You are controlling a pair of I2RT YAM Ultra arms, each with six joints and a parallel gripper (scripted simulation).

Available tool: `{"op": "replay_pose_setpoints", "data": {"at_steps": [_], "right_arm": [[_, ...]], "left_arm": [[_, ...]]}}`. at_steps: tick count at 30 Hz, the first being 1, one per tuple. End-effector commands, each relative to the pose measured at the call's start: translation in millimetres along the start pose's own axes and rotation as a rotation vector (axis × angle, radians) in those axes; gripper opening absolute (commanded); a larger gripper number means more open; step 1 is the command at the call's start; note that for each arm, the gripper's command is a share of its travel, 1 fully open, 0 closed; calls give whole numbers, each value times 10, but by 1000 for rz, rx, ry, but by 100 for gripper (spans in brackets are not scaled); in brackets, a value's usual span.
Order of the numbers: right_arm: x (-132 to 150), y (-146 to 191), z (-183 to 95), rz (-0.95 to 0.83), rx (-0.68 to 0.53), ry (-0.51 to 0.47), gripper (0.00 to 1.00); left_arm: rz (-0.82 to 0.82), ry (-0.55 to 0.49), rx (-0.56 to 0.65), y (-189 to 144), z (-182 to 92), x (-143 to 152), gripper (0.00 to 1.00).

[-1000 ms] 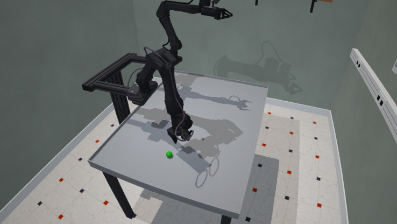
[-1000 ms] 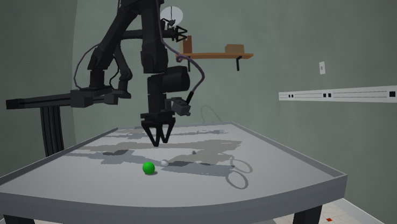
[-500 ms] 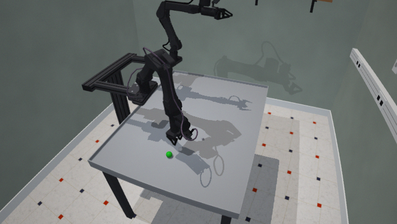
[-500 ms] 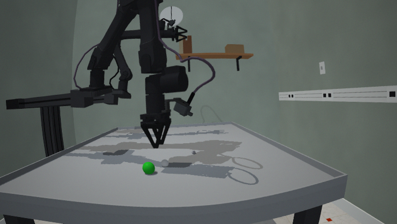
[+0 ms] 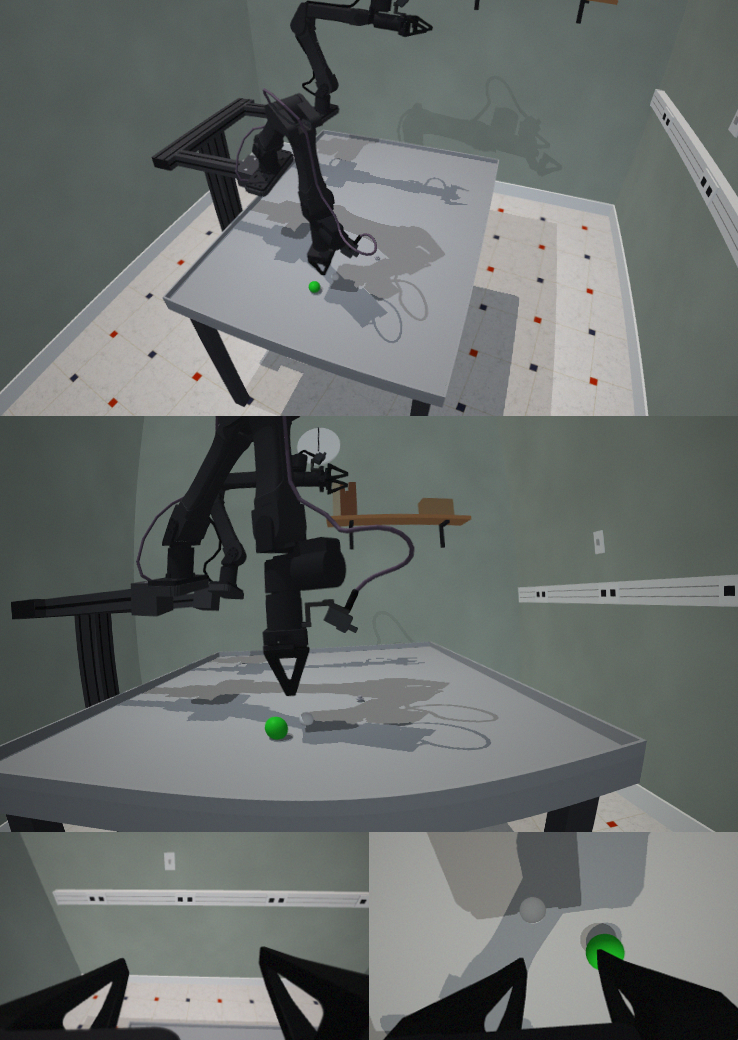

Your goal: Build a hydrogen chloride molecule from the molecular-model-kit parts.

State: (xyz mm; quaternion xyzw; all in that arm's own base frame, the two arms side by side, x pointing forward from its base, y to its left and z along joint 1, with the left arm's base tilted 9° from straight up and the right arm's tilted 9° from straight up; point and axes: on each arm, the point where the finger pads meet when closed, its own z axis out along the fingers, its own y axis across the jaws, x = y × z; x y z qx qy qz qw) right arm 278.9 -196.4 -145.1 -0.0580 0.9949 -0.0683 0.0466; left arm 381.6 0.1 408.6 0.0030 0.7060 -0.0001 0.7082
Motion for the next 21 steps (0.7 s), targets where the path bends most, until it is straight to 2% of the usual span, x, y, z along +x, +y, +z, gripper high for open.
{"op": "replay_pose_setpoints", "data": {"at_steps": [1, 7, 9, 18, 21], "right_arm": [[-70, -97, -9, -145, -7, -21, 54], [-1, -139, 26, -299, -18, -13, 54], [-1, -139, 26, -299, -18, -13, 54], [-57, -376, -133, -524, 34, -46, 54], [15, -358, -68, -601, 15, -36, 54]], "left_arm": [[9, -9, 17, -34, -85, -64, 100], [9, -9, 17, -34, -85, -64, 100], [9, -9, 17, -34, -85, -64, 100], [9, -9, 17, -34, -85, -64, 100], [9, -9, 17, -34, -85, -64, 100]]}}
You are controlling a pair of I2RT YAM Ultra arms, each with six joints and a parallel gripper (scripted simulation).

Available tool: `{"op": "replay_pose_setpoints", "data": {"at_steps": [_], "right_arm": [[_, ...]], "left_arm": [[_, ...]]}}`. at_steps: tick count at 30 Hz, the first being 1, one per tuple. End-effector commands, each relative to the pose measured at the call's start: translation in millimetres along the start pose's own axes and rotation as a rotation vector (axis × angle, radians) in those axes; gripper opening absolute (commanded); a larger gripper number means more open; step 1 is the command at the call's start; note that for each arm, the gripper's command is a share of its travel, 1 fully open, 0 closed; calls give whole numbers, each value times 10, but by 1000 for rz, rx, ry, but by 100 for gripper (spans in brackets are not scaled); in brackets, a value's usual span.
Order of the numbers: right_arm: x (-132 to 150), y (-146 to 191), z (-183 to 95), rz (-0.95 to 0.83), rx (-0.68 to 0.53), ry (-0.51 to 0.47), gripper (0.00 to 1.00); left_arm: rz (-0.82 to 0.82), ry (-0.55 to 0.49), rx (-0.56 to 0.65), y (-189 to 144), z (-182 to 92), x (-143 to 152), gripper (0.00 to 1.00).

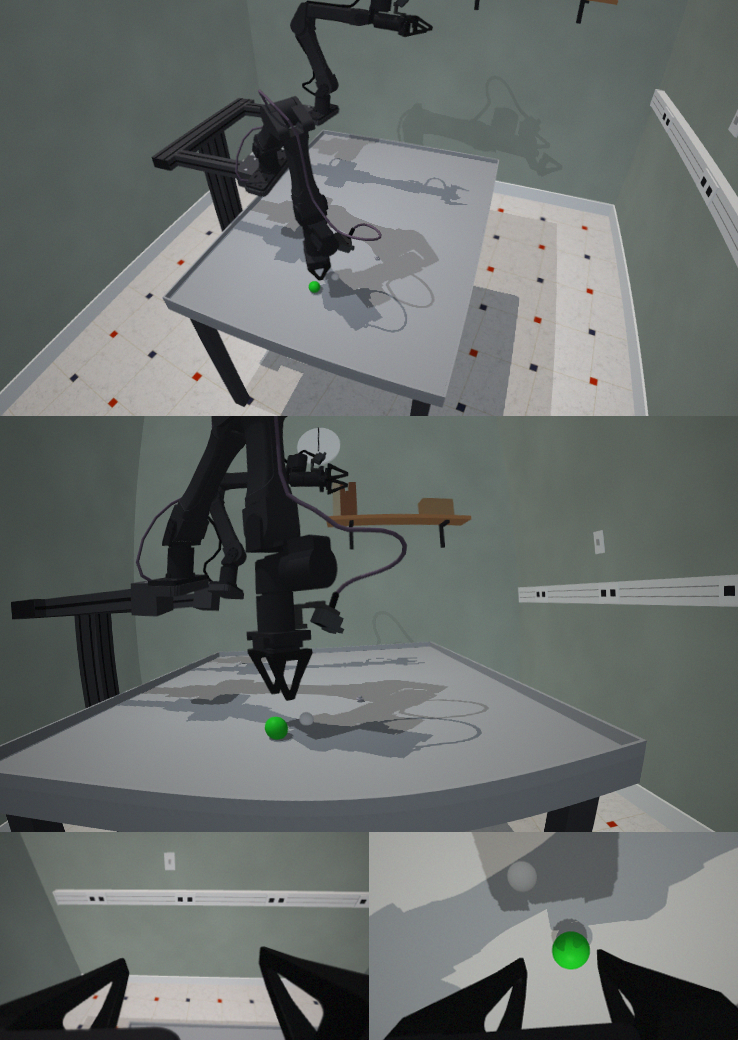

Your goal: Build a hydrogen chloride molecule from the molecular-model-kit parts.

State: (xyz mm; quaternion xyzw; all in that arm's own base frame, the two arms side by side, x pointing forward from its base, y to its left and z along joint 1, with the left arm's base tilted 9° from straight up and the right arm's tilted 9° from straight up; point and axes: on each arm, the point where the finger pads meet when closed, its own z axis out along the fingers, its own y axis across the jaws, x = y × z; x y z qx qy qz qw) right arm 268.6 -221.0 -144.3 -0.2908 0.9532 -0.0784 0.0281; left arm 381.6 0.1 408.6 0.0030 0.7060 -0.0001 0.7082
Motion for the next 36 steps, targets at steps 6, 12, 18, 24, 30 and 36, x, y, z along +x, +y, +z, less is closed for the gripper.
{"op": "replay_pose_setpoints", "data": {"at_steps": [6, 12, 18, 24, 30, 36], "right_arm": [[26, -110, 2, -227, -4, -28, 54], [99, -167, 1, -379, 2, -25, 54], [173, -134, 46, -498, -15, -27, 54], [158, -230, -32, -466, 13, -25, 54], [112, -307, -41, -444, 45, -25, 54], [121, -164, 192, -447, 24, -25, 54]], "left_arm": [[9, -9, 17, -34, -85, -64, 100], [9, -9, 17, -34, -85, -64, 100], [9, -9, 17, -34, -85, -64, 100], [9, -9, 17, -34, -85, -64, 100], [9, -9, 17, -34, -85, -64, 100], [9, -9, 17, -34, -85, -64, 100]]}}
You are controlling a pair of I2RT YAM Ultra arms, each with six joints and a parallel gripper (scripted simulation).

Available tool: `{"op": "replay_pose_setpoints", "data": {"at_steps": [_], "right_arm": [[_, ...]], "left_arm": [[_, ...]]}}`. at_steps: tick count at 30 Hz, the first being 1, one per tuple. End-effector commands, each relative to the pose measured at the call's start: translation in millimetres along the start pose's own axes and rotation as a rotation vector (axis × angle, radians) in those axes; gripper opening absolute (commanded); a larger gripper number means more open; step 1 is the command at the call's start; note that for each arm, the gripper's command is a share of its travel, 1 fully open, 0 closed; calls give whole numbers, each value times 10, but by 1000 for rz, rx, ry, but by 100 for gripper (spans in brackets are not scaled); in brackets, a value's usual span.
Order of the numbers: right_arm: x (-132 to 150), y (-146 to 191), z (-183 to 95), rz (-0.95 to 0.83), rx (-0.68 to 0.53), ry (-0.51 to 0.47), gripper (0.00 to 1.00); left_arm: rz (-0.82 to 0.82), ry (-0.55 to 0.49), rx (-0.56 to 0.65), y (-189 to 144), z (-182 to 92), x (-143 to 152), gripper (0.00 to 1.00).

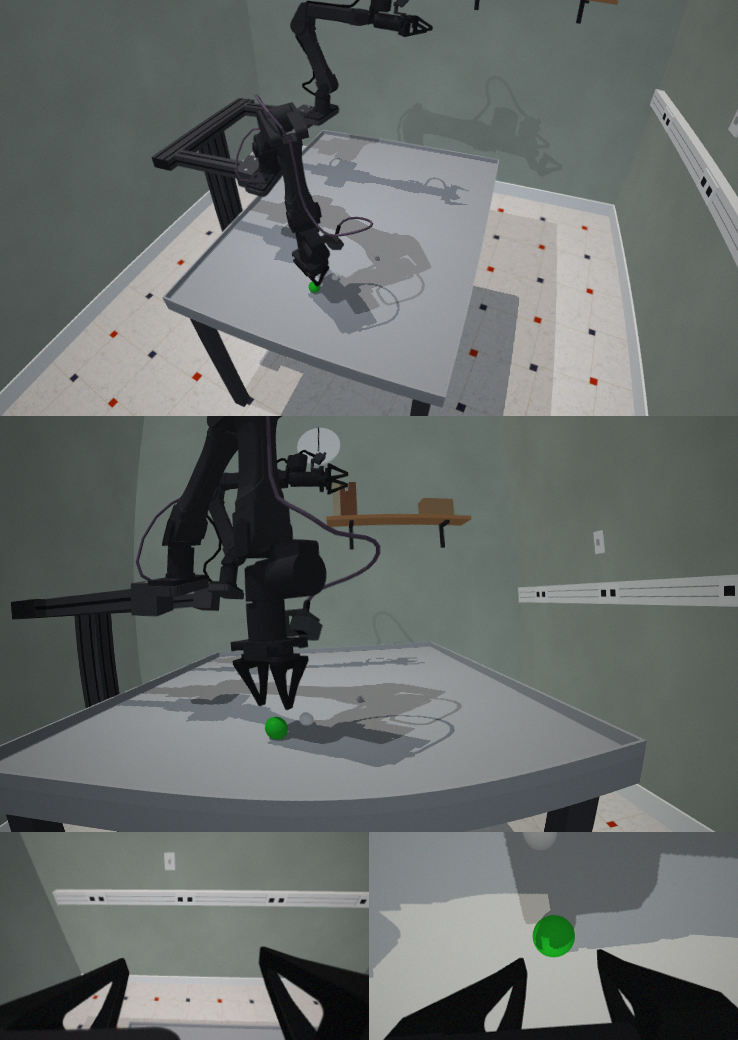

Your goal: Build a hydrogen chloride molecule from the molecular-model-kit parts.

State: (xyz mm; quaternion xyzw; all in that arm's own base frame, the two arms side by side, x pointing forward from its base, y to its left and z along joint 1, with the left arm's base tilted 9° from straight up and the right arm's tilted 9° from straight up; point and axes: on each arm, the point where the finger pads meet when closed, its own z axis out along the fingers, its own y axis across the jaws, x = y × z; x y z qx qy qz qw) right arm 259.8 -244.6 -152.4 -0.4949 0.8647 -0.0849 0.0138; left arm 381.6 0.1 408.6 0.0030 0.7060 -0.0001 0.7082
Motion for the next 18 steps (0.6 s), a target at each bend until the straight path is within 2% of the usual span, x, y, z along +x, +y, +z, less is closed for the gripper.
{"op": "replay_pose_setpoints", "data": {"at_steps": [1, 8, 18], "right_arm": [[-73, -5, 107, 0, 5, -18, 54], [-54, -146, 137, 0, 28, -12, 54], [-64, -109, 276, 3, 19, -12, 54]], "left_arm": [[9, -9, 17, -34, -85, -64, 100], [9, -9, 17, -34, -85, -64, 100], [9, -9, 17, -34, -85, -64, 100]]}}
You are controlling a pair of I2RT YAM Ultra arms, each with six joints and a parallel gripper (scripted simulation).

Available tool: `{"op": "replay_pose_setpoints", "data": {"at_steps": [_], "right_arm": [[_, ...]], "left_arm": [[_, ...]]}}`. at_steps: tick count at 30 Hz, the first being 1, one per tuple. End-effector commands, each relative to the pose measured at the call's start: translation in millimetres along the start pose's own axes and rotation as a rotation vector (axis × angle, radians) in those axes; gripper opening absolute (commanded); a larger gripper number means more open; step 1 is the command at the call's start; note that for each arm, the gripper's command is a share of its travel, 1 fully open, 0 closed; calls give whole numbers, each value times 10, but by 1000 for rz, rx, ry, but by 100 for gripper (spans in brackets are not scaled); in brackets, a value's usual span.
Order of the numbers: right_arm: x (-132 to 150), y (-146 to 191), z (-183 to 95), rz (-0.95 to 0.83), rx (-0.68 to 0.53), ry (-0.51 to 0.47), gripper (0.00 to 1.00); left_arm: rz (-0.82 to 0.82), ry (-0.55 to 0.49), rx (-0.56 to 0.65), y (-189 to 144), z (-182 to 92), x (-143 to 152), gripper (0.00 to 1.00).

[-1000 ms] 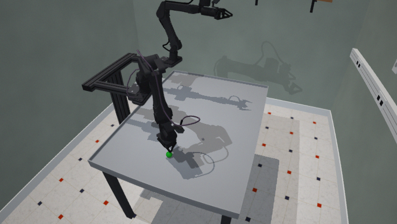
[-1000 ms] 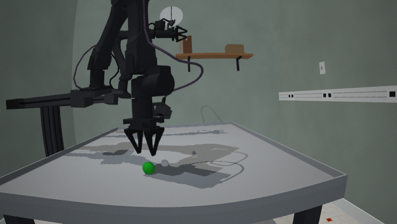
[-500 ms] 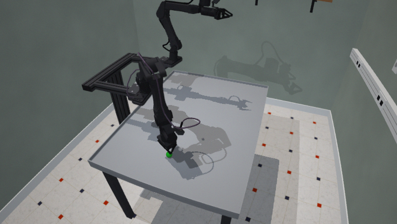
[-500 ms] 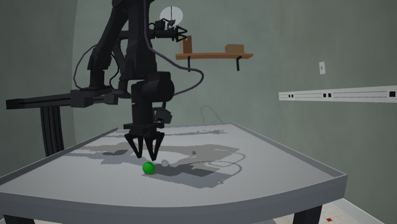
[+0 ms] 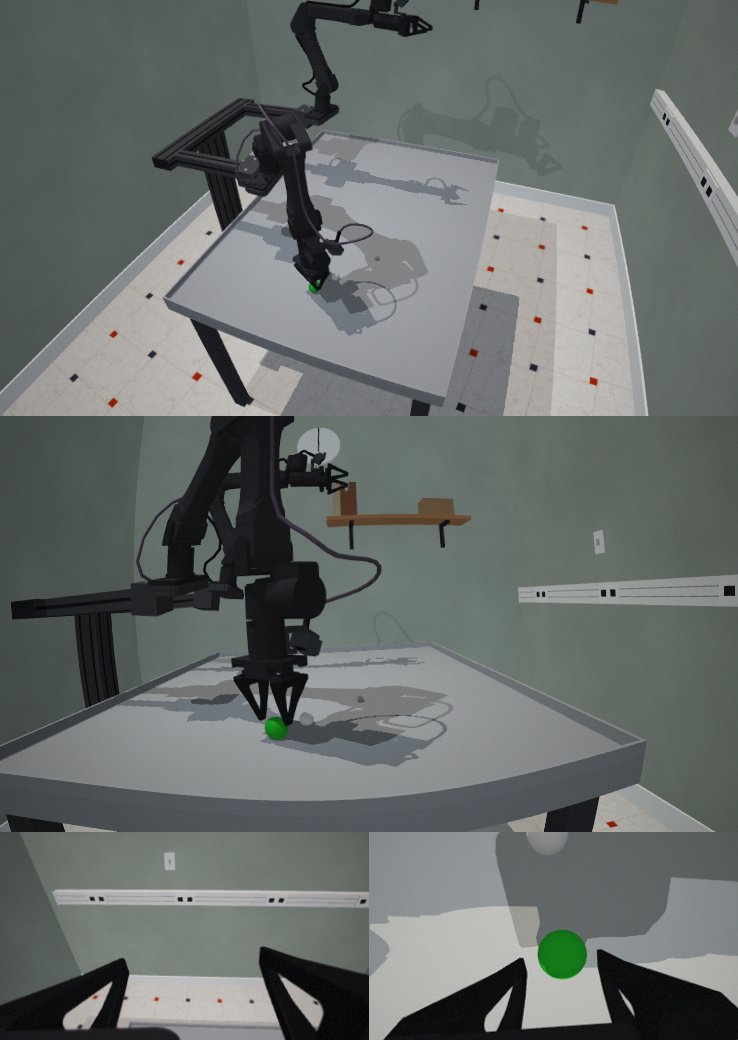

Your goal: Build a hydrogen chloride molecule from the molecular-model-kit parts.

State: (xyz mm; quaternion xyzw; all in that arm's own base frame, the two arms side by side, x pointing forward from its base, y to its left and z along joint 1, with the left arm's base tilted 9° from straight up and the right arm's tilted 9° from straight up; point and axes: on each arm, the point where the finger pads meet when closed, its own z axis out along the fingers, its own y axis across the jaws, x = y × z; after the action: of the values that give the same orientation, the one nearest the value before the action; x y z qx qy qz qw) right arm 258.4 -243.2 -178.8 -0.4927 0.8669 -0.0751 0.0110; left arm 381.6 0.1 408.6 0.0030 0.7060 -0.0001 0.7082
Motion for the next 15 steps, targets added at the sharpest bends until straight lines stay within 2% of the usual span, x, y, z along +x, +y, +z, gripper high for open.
{"op": "replay_pose_setpoints", "data": {"at_steps": [1, 5, 15], "right_arm": [[-43, -171, 16, -4, 39, -7, 54], [-34, -248, 46, -4, 59, -2, 54], [-12, -181, 194, 5, 45, 7, 54]], "left_arm": [[9, -9, 17, -34, -85, -64, 100], [9, -9, 17, -34, -85, -64, 100], [9, -9, 17, -34, -85, -64, 100]]}}
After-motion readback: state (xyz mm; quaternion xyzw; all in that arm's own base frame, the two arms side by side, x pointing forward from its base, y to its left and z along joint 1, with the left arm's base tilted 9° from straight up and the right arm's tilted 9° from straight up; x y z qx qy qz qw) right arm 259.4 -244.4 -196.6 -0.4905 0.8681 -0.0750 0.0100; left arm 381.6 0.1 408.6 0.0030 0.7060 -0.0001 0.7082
